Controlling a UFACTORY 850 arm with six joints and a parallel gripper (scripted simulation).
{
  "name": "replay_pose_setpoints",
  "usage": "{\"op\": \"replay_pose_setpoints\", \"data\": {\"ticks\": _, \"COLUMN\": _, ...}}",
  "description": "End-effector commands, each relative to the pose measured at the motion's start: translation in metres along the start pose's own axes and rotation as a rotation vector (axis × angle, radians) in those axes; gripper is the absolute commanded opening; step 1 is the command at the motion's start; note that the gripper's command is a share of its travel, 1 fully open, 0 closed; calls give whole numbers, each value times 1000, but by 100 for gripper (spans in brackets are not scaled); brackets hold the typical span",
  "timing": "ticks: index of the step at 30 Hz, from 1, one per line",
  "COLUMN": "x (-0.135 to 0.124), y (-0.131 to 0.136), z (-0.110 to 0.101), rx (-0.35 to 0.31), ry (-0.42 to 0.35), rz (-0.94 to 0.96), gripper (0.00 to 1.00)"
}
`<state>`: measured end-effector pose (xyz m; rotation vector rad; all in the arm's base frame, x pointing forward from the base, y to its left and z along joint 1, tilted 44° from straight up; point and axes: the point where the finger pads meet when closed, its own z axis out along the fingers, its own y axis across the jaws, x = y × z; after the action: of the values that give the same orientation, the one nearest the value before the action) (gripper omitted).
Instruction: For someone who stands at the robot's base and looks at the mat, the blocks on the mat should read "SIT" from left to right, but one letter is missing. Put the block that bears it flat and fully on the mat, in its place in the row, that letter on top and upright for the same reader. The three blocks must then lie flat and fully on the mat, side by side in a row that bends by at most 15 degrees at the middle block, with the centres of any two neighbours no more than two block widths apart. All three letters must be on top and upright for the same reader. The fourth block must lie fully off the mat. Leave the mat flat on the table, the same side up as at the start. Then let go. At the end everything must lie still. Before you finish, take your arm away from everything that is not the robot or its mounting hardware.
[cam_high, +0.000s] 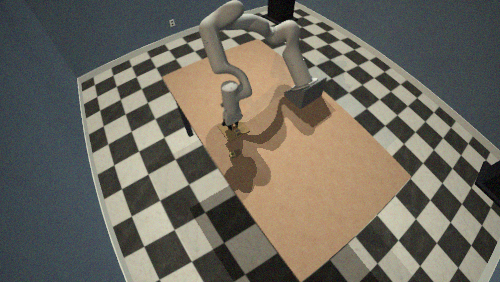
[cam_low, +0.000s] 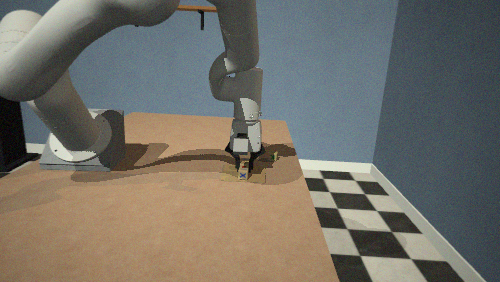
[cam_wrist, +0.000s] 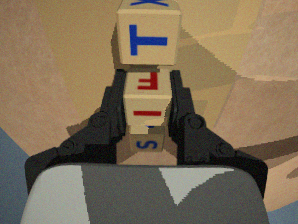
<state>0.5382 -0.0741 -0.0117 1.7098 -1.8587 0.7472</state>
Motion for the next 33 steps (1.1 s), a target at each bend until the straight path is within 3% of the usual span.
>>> {"op": "replay_pose_setpoints", "data": {"ticks": 1, "x": 0, "y": -1, "z": 0, "rx": 1, "ry": 0, "rz": 0, "gripper": 27}}
{"op": "replay_pose_setpoints", "data": {"ticks": 33, "x": 0, "y": -1, "z": 3, "rx": 1, "ry": 0, "rz": 0, "gripper": 27}}
